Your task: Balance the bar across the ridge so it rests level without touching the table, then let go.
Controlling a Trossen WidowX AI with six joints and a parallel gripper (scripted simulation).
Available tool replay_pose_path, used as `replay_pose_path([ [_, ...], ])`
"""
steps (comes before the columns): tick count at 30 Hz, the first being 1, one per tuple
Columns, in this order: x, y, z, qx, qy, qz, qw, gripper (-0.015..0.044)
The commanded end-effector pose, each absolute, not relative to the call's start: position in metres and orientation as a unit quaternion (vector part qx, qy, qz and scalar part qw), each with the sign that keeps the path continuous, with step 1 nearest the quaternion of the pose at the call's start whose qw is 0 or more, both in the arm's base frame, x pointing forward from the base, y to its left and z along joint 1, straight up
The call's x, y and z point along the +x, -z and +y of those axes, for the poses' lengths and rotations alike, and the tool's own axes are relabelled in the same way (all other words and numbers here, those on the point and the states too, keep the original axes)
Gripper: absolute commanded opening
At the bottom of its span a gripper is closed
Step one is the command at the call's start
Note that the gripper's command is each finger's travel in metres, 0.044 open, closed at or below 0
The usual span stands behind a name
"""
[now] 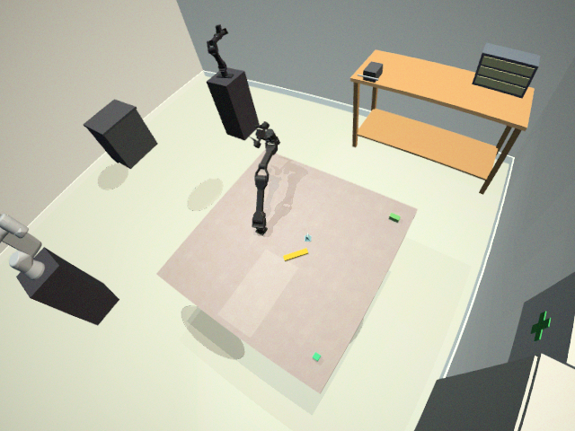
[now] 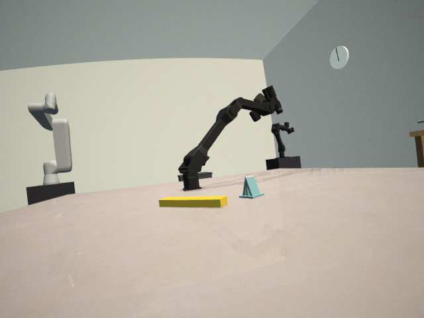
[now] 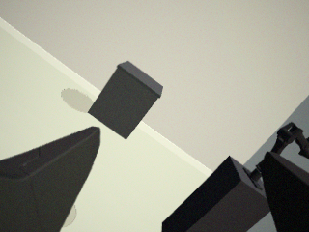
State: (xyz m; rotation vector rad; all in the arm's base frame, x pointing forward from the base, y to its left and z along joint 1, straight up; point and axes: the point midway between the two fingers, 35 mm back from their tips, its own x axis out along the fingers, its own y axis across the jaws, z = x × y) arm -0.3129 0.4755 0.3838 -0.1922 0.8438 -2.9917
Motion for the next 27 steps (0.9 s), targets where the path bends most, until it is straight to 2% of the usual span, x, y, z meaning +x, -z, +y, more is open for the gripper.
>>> replay_pose_path([
  [1,-0.312,-0.384,0.476,-0.061,0.96,0.271,0.012,0.0374],
  [3,-0.309,-0.384,0.478,-0.059,0.96,0.275,0.003,0.0321],
  [4,-0.306,-0.384,0.48,-0.058,0.959,0.277,-0.005,0.0315],
  [27,-0.132,-0.352,0.569,0.034,0.948,0.181,-0.258,0.0315],
])
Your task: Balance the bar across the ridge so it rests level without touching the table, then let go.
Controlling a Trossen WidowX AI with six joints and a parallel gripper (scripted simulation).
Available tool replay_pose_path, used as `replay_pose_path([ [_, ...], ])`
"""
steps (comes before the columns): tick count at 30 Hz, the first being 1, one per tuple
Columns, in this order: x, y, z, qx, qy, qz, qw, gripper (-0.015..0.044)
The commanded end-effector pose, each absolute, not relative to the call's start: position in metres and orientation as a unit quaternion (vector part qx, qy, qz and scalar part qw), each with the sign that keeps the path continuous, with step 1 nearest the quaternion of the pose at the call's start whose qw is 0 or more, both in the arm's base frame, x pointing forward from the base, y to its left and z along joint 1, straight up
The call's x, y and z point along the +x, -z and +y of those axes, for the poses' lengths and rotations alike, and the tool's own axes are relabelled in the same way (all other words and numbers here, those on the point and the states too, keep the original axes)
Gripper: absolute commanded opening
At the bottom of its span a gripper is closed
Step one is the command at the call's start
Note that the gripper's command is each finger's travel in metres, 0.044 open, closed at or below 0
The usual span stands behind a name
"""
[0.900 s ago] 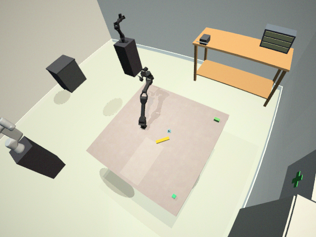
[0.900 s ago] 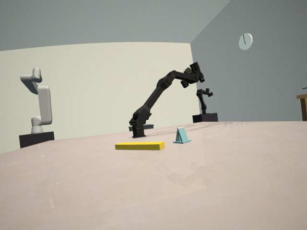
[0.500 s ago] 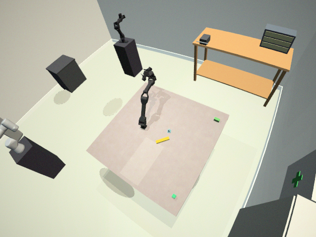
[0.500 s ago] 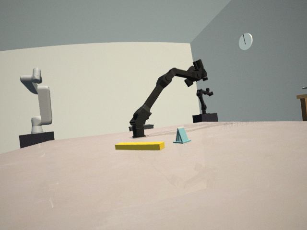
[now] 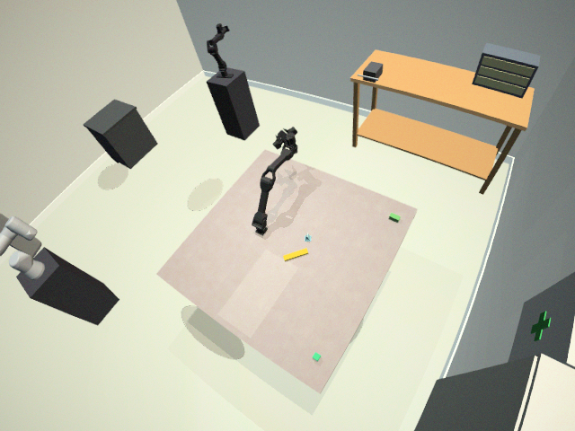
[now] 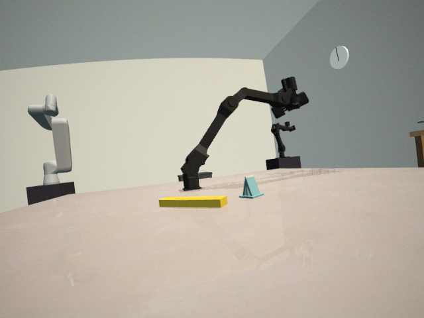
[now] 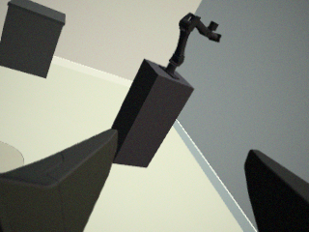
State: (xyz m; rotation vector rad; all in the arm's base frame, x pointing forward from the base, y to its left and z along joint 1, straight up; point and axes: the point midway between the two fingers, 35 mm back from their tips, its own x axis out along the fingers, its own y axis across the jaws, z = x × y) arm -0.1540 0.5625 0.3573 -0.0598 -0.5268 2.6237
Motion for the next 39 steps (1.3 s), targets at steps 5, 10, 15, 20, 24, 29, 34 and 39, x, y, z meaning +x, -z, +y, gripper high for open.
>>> replay_pose_path([
  [5,-0.085,-0.343,0.579,-0.056,-0.935,-0.158,0.314,0.0315],
  [10,-0.037,-0.333,0.584,-0.08,-0.917,-0.132,0.368,0.0315],
  [15,0.01,-0.321,0.584,-0.103,-0.896,-0.105,0.419,0.0315],
  [20,0.058,-0.309,0.579,-0.127,-0.872,-0.076,0.467,0.0315],
  [24,0.096,-0.299,0.572,-0.145,-0.85,-0.051,0.503,0.0315],
  [29,0.141,-0.285,0.558,-0.168,-0.821,-0.019,0.546,0.0315],
  [34,0.184,-0.272,0.538,-0.19,-0.789,0.015,0.584,0.0315],
  [39,0.224,-0.258,0.514,-0.21,-0.755,0.052,0.619,0.0315],
])
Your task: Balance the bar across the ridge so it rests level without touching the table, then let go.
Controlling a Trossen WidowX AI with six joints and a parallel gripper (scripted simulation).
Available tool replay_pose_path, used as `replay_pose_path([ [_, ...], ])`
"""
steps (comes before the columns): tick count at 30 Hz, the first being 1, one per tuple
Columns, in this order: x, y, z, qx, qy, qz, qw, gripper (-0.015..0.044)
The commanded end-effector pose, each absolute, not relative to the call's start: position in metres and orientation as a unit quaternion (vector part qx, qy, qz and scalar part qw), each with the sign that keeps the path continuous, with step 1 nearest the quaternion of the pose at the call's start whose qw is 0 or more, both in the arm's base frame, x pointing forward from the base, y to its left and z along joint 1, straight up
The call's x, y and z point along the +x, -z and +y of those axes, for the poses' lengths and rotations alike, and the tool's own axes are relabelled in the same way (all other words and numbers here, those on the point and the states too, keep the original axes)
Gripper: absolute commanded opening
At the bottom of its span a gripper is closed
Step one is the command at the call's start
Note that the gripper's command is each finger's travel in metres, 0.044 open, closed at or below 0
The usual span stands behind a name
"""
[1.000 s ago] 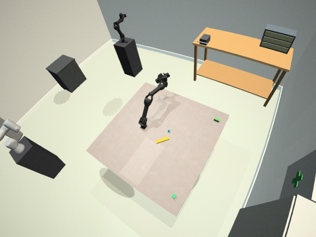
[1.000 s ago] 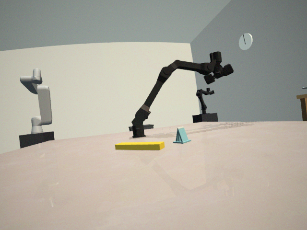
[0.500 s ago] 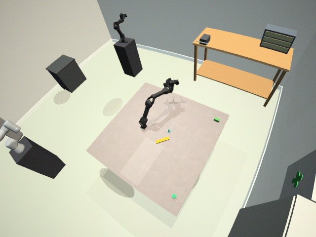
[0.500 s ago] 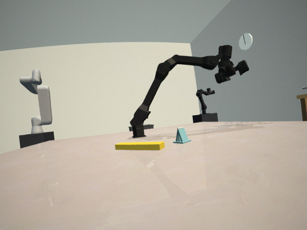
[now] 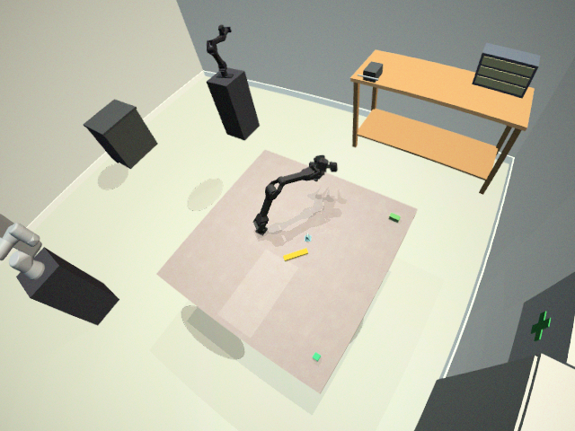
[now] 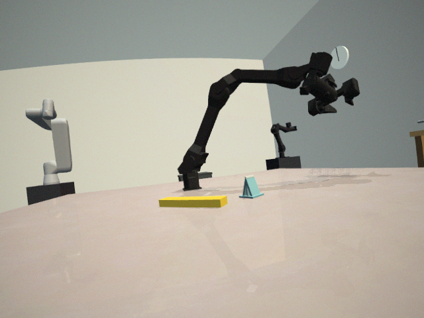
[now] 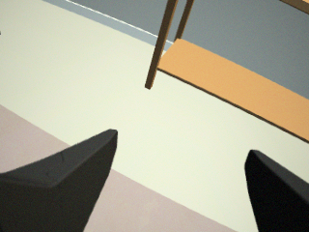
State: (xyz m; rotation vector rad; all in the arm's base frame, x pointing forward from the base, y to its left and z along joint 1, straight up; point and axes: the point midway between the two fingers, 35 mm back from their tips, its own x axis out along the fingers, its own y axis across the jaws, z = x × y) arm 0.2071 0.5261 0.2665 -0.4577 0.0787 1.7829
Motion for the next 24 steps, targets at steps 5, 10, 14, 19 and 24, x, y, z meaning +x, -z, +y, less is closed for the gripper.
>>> replay_pose_path([
  [5,0.261,-0.244,0.486,-0.228,-0.719,0.091,0.65,0.0315],
  [10,0.295,-0.23,0.454,-0.247,-0.682,0.128,0.677,0.0315],
  [14,0.319,-0.219,0.426,-0.262,-0.651,0.159,0.694,0.0315],
  [19,0.345,-0.206,0.388,-0.278,-0.613,0.199,0.712,0.0315],
  [24,0.366,-0.193,0.349,-0.292,-0.575,0.24,0.726,0.0315],
])
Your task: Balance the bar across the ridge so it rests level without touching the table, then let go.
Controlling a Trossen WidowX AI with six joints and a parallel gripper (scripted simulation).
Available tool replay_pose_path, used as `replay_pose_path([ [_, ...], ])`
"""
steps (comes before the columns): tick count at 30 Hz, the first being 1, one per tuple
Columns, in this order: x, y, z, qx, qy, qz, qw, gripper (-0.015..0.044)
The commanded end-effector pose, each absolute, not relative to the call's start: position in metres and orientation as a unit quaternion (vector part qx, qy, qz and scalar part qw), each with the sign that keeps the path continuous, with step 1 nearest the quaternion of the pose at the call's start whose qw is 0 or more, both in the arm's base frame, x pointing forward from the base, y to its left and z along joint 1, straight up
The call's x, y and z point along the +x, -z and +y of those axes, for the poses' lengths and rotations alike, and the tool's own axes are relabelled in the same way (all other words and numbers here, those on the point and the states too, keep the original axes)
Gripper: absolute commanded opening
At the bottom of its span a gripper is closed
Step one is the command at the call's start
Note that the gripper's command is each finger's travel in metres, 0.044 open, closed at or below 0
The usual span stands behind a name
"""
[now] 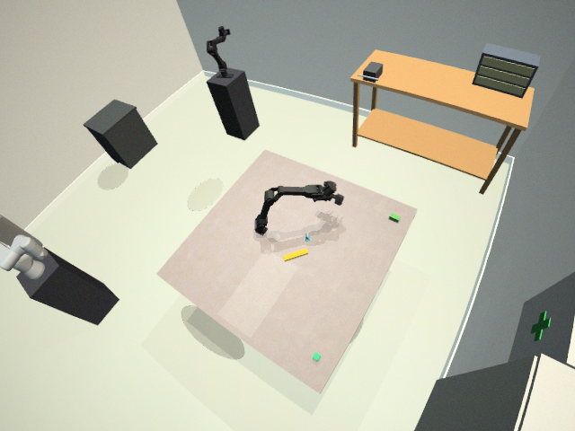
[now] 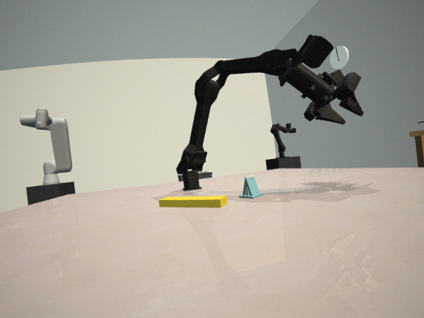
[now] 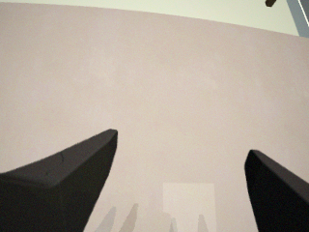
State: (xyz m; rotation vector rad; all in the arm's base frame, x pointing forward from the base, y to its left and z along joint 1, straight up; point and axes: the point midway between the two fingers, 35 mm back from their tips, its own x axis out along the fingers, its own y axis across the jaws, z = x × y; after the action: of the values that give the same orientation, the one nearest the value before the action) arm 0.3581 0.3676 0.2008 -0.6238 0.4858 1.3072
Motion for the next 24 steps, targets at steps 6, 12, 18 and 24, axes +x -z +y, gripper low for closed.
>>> replay_pose_path([
  [6,0.385,-0.178,0.298,-0.306,-0.53,0.291,0.736,0.0315],
  [12,0.396,-0.165,0.247,-0.317,-0.486,0.342,0.739,0.0315],
  [18,0.4,-0.153,0.195,-0.324,-0.444,0.394,0.737,0.0315],
  [24,0.396,-0.142,0.145,-0.327,-0.405,0.446,0.728,0.0315],
])
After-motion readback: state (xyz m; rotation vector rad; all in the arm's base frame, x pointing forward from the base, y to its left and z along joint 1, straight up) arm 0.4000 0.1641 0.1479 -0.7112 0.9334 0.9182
